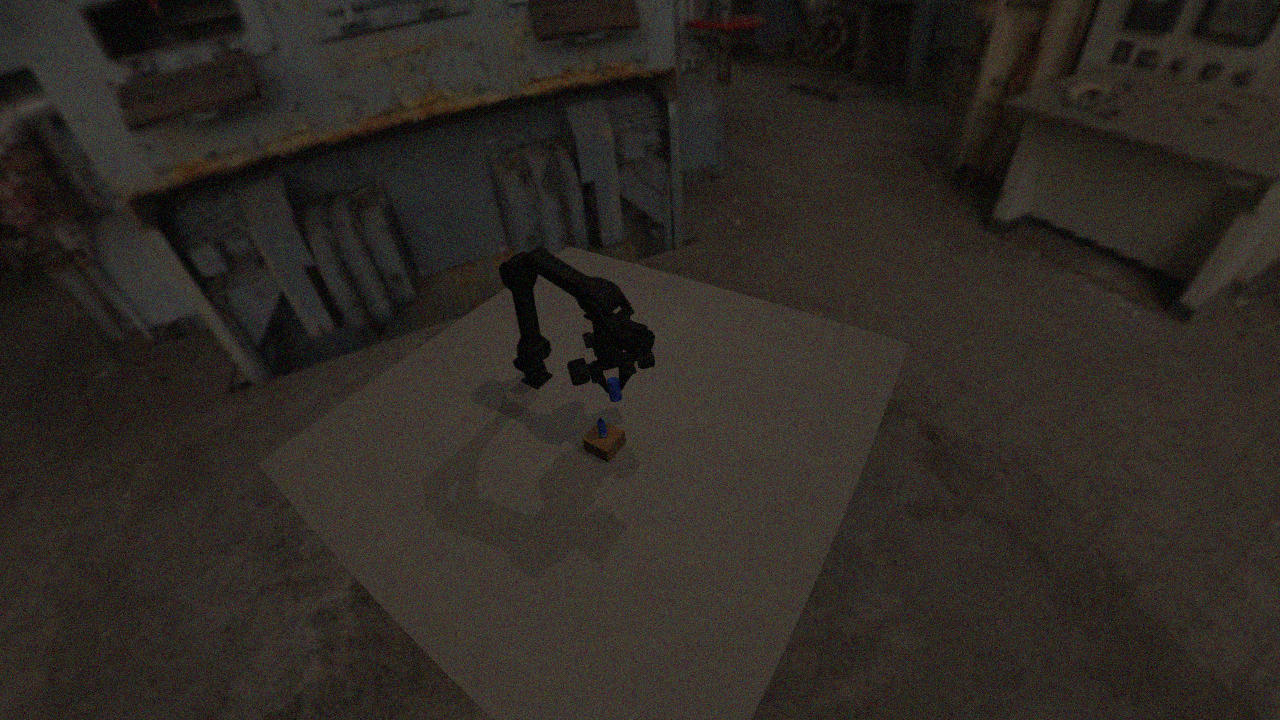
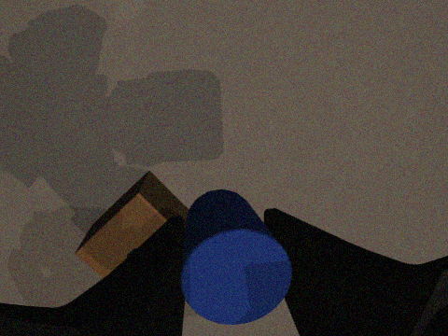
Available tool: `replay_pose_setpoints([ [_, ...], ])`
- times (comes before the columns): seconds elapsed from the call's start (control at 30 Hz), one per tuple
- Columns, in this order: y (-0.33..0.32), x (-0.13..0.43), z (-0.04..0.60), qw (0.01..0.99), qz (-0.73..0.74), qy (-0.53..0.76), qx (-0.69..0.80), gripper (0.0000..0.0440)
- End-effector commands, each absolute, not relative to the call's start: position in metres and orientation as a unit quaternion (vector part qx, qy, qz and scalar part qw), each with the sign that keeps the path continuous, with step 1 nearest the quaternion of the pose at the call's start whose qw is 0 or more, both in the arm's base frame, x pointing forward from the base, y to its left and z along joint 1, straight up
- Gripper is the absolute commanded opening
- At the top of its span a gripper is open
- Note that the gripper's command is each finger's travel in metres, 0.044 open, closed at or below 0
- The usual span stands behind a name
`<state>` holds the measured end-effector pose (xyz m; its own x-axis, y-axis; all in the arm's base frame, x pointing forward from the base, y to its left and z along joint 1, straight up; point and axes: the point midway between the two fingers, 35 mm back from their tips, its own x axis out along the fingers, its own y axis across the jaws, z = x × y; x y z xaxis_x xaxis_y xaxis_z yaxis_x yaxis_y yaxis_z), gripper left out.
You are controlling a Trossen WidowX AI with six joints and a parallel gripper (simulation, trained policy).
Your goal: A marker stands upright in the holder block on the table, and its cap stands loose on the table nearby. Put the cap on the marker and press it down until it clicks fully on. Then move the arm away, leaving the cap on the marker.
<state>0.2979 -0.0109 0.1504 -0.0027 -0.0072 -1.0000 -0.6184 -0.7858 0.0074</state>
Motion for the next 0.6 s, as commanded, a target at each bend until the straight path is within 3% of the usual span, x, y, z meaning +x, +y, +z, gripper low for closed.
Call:
replay_pose_setpoints([
  [0.0,-0.018,0.302,0.157,0.235,0.664,0.235,-0.669,0.0089],
  [0.57,-0.076,0.308,0.177,0.272,0.647,0.275,-0.657,0.0067],
])
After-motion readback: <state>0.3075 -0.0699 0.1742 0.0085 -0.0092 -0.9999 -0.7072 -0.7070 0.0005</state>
